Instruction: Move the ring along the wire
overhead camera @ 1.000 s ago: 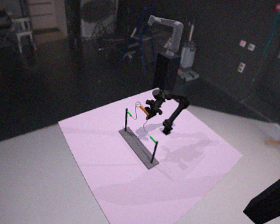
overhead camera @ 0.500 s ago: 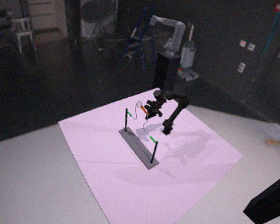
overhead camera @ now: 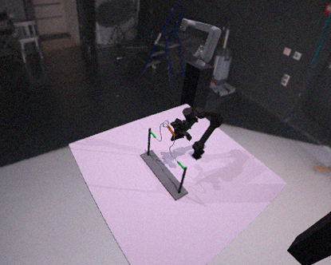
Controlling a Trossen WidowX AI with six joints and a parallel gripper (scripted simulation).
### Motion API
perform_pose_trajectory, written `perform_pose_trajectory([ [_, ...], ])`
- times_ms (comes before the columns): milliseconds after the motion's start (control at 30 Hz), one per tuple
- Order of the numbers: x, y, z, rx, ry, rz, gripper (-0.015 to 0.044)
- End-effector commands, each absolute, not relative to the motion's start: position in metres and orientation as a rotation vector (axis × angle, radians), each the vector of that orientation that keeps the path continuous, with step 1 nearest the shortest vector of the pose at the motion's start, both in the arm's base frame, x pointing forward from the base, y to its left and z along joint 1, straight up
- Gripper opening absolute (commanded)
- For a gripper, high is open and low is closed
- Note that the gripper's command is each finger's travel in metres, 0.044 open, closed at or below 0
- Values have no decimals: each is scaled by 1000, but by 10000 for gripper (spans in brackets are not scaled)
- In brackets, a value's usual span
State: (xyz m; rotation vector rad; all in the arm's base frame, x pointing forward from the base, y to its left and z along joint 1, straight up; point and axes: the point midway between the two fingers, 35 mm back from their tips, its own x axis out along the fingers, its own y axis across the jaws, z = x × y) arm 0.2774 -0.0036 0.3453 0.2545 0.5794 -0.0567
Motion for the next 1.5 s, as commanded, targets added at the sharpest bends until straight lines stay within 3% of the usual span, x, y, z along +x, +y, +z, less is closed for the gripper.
perform_pose_trajectory([
  [0, 277, -6, 346, 202, 574, -73, -150],
  [1467, 277, -26, 346, -367, 533, -247, -150],
])
